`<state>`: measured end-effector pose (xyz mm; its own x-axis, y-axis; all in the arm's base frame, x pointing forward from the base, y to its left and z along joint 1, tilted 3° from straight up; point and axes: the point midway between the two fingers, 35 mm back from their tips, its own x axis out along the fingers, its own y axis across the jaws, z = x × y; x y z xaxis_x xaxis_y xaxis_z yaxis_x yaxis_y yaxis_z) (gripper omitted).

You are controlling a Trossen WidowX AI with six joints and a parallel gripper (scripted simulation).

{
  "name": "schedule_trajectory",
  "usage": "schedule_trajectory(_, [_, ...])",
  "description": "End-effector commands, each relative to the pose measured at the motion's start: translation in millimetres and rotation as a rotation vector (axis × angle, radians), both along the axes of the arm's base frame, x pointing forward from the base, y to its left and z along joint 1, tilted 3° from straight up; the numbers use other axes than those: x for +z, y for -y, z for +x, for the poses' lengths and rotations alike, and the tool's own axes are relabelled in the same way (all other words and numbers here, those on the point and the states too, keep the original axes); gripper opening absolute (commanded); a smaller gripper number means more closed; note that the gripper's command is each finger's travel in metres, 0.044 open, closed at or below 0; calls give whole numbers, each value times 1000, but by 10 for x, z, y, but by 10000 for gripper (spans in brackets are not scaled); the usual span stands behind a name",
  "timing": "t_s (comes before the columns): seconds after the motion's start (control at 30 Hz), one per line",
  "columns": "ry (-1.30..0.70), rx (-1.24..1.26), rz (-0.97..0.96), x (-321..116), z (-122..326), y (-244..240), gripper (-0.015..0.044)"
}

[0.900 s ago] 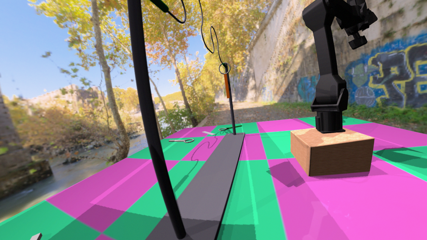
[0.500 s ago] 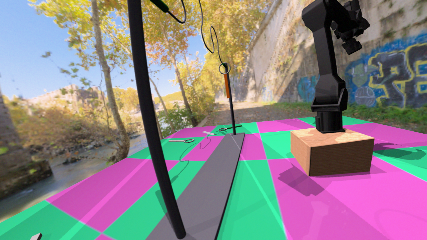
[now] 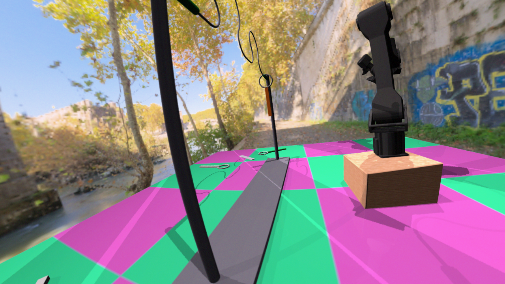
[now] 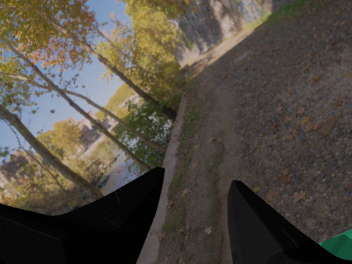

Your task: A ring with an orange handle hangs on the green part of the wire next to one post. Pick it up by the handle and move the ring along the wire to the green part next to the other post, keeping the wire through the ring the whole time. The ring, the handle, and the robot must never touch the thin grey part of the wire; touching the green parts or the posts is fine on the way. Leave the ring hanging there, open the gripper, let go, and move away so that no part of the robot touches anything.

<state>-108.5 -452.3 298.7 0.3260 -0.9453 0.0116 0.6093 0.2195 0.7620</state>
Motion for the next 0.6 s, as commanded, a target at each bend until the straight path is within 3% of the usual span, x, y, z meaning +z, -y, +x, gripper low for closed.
schedule_trajectory(0.0, [-109, 165, -38, -343, 585, 27, 160])
schedule_trajectory(0.27, [-323, 505, -205, -921, 1794, -280, 160])
schedule_trajectory(0.57, [-498, 865, -486, -1454, 2897, -1147, 160])
